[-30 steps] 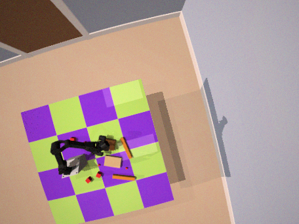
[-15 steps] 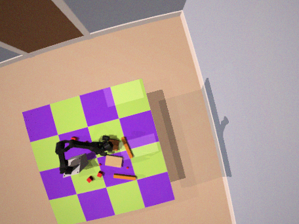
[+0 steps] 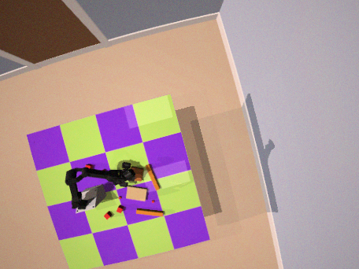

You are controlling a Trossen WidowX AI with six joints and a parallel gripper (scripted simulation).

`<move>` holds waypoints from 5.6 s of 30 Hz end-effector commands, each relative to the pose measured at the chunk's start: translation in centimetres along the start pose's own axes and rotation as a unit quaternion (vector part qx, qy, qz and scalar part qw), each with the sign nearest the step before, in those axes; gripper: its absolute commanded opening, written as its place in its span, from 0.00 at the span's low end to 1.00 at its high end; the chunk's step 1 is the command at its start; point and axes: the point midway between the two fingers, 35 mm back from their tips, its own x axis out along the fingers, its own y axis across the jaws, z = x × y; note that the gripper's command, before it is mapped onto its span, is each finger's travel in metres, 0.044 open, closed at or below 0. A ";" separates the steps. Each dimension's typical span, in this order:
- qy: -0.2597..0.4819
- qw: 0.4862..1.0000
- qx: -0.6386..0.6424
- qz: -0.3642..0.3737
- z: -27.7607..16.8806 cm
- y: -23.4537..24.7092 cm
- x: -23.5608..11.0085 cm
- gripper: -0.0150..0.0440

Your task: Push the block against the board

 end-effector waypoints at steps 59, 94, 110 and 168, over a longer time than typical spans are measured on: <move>0.002 1.000 -0.003 -0.006 -1.2 -17.1 0.0 0.25; 0.001 1.000 -0.003 -0.006 0.7 -17.0 0.0 0.25; 0.002 1.000 -0.003 -0.007 -1.9 -17.1 0.0 0.25; 0.001 0.872 -0.489 -0.024 6.0 -1.7 -5.8 0.25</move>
